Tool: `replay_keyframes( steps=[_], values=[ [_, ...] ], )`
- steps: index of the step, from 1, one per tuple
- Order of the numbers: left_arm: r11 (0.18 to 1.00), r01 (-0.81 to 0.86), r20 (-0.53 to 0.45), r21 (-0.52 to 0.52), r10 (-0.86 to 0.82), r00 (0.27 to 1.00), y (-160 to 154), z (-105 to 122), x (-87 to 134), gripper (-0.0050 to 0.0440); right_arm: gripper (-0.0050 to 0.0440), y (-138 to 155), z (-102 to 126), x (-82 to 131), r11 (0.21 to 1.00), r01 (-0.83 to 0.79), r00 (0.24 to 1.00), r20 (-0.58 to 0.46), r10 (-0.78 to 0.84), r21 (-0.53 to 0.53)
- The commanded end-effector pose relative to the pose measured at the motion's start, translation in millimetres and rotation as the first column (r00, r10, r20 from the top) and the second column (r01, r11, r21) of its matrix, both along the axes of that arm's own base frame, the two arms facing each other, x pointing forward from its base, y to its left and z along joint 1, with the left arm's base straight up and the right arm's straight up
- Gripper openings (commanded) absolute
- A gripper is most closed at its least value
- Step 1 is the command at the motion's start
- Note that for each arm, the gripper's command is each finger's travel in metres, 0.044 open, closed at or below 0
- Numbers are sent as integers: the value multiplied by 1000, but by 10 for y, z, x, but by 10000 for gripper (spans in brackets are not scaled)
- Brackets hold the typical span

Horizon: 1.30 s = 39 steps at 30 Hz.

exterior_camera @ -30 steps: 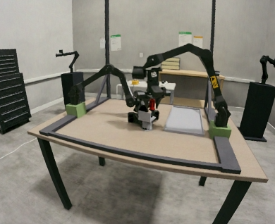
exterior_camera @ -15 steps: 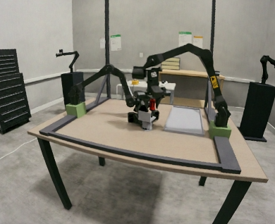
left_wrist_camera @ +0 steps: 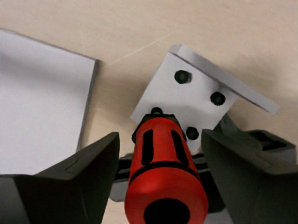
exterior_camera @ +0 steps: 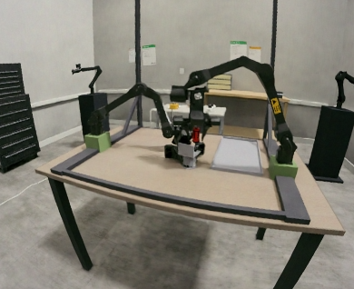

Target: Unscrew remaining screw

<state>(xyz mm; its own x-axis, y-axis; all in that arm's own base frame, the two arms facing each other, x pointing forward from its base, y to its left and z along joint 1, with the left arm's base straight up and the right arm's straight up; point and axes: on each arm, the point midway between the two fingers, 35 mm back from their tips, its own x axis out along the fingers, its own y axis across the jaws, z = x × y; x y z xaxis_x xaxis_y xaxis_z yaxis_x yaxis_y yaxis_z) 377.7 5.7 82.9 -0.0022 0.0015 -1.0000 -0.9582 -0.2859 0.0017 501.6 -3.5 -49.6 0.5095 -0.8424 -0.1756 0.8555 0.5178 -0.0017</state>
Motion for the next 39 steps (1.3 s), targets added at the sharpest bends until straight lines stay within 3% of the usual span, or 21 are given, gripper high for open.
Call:
replay_keyframes(
  steps=[1,6,8,13,23,25,28,39],
  values=[
    [981,194,35,8,-194,980,-13,118,4,250,245,0,147,68,1000,3,999,37,-3,10],
    [916,401,33,14,-401,915,-13,123,5,250,245,0,147,68,1000,3,999,37,-3,10],
    [916,401,33,14,-401,915,-13,123,5,250,245,0,147,68,1000,3,999,37,-3,10],
    [773,634,30,21,-634,773,-13,125,6,250,245,0,147,68,1000,3,999,37,-3,10],
    [439,898,22,29,-899,438,-14,122,6,250,245,0,147,68,1000,3,999,37,-3,10],
    [439,898,22,29,-899,438,-14,122,6,250,245,0,147,68,1000,3,999,37,-3,10],
    [275,961,16,31,-961,274,-14,119,5,250,245,0,147,68,1000,3,999,37,-3,10],
    [-202,979,0,31,-979,-202,-10,112,11,250,245,0,147,68,1000,3,999,37,-3,10]
  ],
)
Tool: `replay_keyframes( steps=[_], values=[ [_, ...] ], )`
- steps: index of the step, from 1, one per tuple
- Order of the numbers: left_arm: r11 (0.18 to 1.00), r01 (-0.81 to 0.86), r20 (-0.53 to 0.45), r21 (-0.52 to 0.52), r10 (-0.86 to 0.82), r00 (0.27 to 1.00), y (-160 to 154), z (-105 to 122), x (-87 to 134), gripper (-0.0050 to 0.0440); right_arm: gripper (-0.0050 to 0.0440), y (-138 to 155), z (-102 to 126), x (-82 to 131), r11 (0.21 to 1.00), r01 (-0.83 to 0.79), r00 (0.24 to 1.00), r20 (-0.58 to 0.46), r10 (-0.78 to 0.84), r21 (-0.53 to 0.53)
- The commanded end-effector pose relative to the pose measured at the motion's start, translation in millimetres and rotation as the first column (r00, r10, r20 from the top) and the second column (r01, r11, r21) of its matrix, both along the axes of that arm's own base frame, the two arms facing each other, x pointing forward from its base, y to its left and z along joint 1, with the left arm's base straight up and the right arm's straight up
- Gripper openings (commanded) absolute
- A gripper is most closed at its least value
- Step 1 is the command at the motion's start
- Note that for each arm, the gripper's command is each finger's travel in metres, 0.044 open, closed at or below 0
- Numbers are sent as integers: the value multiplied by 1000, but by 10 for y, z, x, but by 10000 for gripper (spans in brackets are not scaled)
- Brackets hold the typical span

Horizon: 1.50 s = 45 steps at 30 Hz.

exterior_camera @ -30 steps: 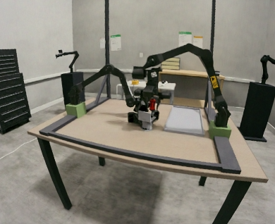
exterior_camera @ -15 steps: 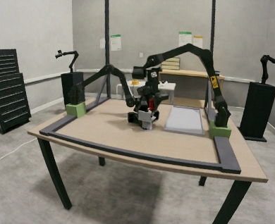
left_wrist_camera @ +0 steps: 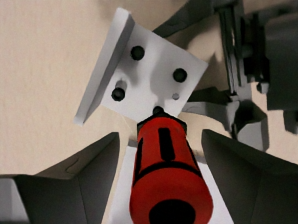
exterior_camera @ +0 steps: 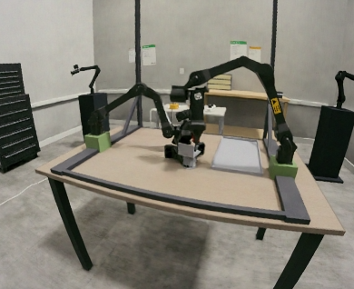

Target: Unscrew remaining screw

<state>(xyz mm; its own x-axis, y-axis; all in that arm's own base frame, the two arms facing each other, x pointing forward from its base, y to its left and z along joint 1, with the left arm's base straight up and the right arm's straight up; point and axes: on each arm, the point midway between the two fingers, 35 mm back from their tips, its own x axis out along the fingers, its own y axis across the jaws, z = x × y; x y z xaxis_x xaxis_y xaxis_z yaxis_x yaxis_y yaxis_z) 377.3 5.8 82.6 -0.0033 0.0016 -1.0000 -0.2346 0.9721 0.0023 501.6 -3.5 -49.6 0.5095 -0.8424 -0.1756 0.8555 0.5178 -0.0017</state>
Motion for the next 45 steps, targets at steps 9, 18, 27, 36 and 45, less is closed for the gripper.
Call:
replay_keyframes(
  steps=[9,18,27,36,45],
  values=[
    [876,482,33,8,-482,875,-10,111,25,250,245,0,147,68,1000,3,999,37,-3,10],
    [622,783,26,15,-783,622,-10,106,36,250,245,0,147,68,1000,3,999,37,-3,10],
    [313,950,17,23,-950,312,-9,100,53,250,245,0,147,68,1000,3,999,37,-3,10],
    [-35,999,9,22,-999,-35,-11,92,56,250,245,0,147,68,1000,3,999,37,-3,10],
    [-417,909,-4,22,-909,-417,-13,90,55,250,245,0,147,68,1000,3,999,37,-3,10]
  ],
)
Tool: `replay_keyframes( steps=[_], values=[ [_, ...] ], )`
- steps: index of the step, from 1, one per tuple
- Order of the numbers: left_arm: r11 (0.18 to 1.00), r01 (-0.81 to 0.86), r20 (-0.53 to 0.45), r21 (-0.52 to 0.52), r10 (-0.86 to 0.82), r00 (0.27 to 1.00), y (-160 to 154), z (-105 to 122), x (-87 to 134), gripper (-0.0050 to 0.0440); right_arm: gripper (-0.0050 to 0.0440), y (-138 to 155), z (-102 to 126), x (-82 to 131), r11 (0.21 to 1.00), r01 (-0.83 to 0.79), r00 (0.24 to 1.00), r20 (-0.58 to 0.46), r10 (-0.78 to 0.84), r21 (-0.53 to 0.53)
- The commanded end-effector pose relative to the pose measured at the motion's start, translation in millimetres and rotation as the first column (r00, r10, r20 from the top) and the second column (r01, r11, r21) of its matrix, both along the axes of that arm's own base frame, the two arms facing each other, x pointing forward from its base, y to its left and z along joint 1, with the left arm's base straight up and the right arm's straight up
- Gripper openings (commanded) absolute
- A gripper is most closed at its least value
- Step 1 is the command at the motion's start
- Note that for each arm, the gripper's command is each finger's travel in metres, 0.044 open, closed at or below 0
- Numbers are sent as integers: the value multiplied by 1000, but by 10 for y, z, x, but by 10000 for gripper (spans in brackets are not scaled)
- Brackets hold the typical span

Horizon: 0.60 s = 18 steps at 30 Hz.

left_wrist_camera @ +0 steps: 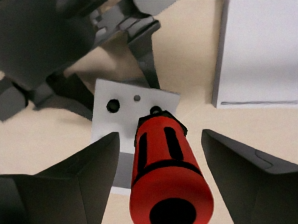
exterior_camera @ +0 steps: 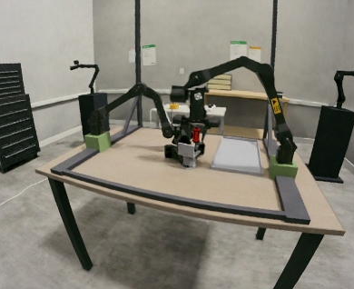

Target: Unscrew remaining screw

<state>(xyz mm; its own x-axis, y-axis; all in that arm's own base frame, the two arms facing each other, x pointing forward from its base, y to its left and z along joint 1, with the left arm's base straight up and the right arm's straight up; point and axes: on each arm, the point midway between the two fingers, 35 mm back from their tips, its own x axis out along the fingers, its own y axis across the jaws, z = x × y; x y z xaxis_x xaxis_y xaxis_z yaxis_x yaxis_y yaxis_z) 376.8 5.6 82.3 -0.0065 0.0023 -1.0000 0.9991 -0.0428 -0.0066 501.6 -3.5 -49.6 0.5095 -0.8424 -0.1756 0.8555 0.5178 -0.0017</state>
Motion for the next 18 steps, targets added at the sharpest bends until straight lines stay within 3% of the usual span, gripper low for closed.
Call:
replay_keyframes(
  steps=[1,7,9,18],
  values=[
    [981,193,31,-1,-193,981,-11,93,60,250,245,0,147,68,1000,3,999,37,-3,10],
    [898,440,28,4,-440,898,-11,95,60,250,245,0,147,68,1000,3,999,37,-3,10],
    [898,440,28,4,-440,898,-11,95,60,250,245,0,147,68,1000,3,999,37,-3,10],
    [627,779,22,19,-779,627,-10,106,61,250,245,0,147,68,1000,3,999,37,-3,10]
  ],
)
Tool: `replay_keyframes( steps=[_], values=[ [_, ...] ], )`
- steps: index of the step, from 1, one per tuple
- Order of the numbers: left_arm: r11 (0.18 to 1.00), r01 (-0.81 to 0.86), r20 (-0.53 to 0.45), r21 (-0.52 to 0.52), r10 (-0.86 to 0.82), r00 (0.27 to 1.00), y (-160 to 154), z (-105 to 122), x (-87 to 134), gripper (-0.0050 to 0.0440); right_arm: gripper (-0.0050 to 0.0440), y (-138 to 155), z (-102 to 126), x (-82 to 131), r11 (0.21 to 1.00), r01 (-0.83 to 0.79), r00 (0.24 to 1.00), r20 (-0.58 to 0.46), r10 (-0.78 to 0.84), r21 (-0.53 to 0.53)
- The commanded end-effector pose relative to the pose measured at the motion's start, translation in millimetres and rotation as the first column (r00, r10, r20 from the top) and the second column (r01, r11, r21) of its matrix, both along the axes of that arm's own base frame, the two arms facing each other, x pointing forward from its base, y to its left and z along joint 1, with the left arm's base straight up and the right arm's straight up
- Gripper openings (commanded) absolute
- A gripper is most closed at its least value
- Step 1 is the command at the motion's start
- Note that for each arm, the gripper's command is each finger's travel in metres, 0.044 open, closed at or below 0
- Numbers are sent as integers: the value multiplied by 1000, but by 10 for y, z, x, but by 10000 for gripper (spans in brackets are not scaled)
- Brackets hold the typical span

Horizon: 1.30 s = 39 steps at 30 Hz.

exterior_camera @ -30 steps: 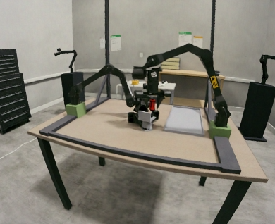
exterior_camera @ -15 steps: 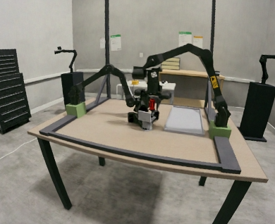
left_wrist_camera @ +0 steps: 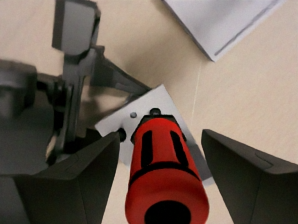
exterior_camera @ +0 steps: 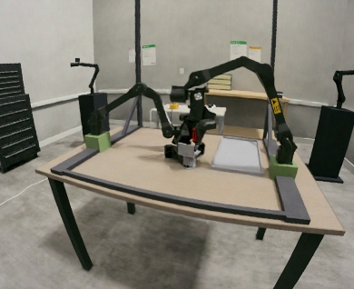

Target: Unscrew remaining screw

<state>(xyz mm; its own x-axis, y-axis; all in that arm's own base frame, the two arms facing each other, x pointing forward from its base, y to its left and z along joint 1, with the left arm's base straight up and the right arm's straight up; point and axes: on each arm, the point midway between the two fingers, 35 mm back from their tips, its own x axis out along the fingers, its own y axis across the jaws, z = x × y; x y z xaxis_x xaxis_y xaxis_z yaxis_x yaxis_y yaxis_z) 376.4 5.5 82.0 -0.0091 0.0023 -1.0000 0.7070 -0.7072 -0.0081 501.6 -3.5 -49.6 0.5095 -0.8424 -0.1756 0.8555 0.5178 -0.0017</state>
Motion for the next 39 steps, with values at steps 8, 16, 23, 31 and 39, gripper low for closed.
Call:
replay_keyframes(
  steps=[8,16,23,31,39],
  values=[
    [917,400,33,10,-400,916,-10,113,64,250,245,0,147,68,1000,3,999,37,-3,10],
    [879,477,32,13,-477,878,-9,115,66,250,245,0,147,68,1000,3,999,37,-3,10],
    [862,506,31,13,-506,862,-7,117,42,250,245,0,147,68,1000,3,999,37,-3,10],
    [862,506,31,13,-506,862,-7,116,41,250,245,0,147,68,1000,3,999,37,-3,10],
    [862,506,31,13,-506,862,-7,116,41,250,245,0,147,68,1000,3,999,37,-3,10]
  ],
)
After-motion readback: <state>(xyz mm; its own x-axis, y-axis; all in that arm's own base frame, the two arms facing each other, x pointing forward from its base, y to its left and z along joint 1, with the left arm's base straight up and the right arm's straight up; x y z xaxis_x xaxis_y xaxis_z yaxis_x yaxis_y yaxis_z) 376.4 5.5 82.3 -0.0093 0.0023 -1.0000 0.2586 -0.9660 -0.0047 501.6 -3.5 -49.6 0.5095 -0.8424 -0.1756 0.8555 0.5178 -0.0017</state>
